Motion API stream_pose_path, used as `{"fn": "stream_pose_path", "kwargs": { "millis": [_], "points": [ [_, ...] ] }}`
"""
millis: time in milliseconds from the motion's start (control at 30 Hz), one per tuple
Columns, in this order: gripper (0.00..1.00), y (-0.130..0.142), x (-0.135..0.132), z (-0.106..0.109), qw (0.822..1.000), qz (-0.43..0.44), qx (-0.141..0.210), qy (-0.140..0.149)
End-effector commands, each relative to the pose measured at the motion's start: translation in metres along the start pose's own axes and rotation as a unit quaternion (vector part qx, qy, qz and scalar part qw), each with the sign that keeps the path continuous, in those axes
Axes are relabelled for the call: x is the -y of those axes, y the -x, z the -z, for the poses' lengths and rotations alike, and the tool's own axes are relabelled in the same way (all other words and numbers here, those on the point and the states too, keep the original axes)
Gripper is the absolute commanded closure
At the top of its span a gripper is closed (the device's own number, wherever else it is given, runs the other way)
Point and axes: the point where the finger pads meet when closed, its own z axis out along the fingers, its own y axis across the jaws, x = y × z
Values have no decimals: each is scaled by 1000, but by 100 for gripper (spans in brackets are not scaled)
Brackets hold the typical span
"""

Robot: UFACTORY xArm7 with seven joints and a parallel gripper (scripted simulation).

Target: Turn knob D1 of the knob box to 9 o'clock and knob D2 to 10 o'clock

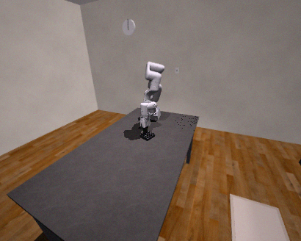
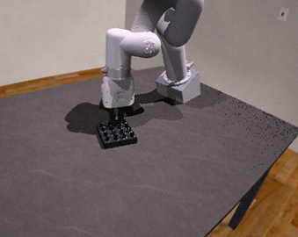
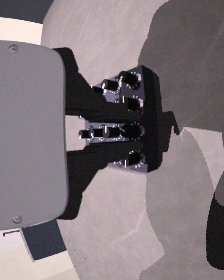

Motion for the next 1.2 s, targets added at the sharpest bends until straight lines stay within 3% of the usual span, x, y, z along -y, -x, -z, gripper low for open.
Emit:
{"fn": "stream_pose_path", "kwargs": {
  "millis": [0,633,667,1167],
  "points": [
    [81,0,1,0,1000,0,0,-1],
    [81,0,1,0,1000,0,0,-1],
    [92,0,1,0,1000,0,0,-1],
    [92,0,1,0,1000,0,0,-1]
  ]
}}
